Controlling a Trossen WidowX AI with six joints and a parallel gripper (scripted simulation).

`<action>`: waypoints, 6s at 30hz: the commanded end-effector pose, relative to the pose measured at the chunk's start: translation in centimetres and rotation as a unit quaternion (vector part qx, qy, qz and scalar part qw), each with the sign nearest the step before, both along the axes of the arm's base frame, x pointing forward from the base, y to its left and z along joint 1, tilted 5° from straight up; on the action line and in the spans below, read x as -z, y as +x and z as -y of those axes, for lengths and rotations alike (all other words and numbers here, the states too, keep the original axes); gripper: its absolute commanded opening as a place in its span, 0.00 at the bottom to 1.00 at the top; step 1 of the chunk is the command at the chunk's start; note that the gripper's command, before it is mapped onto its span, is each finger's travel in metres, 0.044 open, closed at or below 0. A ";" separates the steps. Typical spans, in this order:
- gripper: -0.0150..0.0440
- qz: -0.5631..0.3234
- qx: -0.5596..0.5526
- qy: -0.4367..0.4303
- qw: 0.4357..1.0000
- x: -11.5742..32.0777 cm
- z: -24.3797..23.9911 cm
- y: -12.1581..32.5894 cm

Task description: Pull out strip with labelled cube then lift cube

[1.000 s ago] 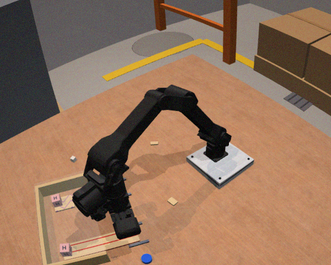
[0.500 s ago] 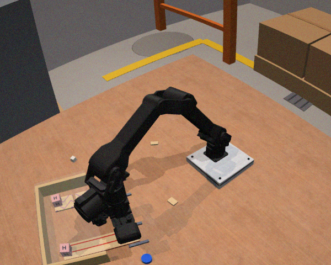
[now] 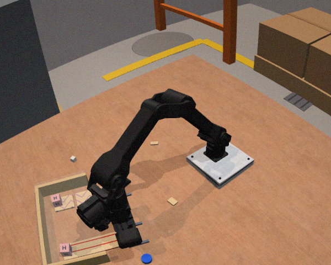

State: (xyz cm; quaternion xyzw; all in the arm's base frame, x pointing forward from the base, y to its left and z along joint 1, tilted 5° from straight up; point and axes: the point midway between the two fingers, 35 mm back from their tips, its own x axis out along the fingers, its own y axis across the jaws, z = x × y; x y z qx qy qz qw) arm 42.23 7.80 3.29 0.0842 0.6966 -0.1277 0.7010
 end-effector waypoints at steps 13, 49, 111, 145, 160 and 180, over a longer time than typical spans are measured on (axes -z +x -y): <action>0.25 -0.003 0.000 0.002 1.000 2.4 0.0 -0.2; 0.25 -0.003 0.000 0.002 1.000 2.6 0.1 -0.2; 0.25 -0.004 0.000 0.002 1.000 3.2 -1.0 -3.8; 0.25 -0.007 0.000 0.003 1.000 3.4 -2.6 -8.8; 0.25 -0.008 0.000 0.003 1.000 3.5 -3.3 -11.0; 0.25 -0.009 0.000 0.004 1.000 3.5 -4.2 -13.8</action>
